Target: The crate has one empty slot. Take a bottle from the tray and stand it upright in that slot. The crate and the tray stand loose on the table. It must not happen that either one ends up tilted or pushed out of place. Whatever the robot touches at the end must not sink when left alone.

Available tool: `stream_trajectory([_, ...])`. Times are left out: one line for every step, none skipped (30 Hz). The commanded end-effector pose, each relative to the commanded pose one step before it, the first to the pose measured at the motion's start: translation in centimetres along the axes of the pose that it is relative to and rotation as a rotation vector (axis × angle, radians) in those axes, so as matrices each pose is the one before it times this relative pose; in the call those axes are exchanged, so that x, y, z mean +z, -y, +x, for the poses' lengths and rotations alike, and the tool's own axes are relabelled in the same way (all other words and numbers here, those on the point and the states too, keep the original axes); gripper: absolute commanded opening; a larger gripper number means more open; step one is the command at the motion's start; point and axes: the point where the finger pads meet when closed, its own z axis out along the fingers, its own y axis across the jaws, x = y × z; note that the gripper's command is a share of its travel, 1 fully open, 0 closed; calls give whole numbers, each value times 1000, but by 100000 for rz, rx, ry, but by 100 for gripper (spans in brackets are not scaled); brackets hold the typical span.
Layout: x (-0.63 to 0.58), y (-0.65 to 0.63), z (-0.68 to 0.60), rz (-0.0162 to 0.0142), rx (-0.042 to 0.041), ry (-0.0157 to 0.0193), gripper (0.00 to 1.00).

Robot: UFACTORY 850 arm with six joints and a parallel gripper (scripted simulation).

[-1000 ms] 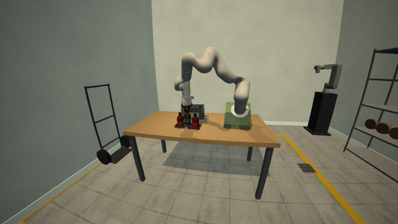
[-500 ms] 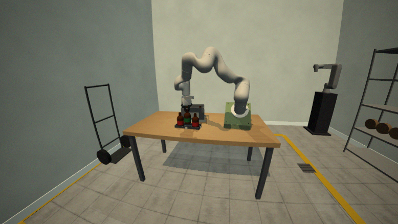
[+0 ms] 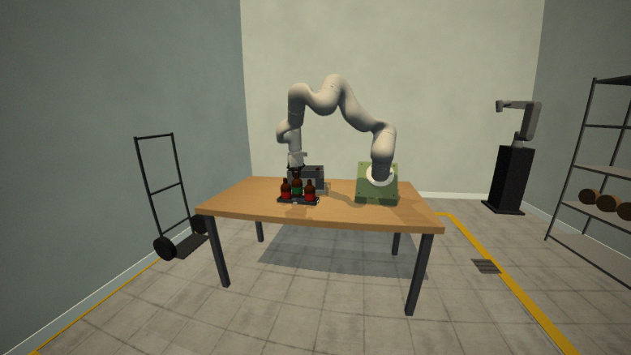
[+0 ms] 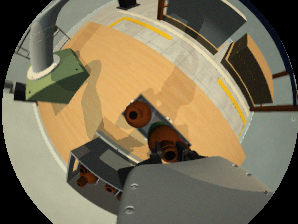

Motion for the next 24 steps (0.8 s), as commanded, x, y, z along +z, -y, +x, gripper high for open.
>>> stream_trajectory([-131,-56,-46,-102,-59,133,0])
stream_trajectory([-28,0,0,0,0,0,0])
stream_trajectory([-33,0,0,0,0,0,0])
stream_trajectory([-39,0,0,0,0,0,0])
stream_trajectory([-45,0,0,0,0,0,0])
stream_trajectory([0,0,0,0,0,0,0])
stream_trajectory([0,0,0,0,0,0,0])
stream_trajectory([-51,0,0,0,0,0,0])
stream_trajectory([-57,0,0,0,0,0,0])
stream_trajectory([-63,0,0,0,0,0,0])
stream_trajectory([-69,0,0,0,0,0,0])
stream_trajectory([-75,0,0,-1,0,0,0])
stream_trajectory([-81,0,0,0,0,0,0])
stream_trajectory([-86,0,0,0,0,0,0])
stream_trajectory([-91,0,0,0,0,0,0])
stream_trajectory([-96,0,0,1,0,0,0])
stream_trajectory([-101,-1,0,-1,0,0,0])
stream_trajectory([-105,0,0,0,0,0,0])
stream_trajectory([-109,0,0,0,0,0,0])
stream_trajectory([-112,0,0,1,0,0,0])
stream_trajectory([-116,0,0,0,0,0,0])
stream_trajectory([-118,0,0,0,0,0,0])
stream_trajectory([0,0,0,0,0,0,0])
stream_trajectory([0,0,0,0,0,0,0])
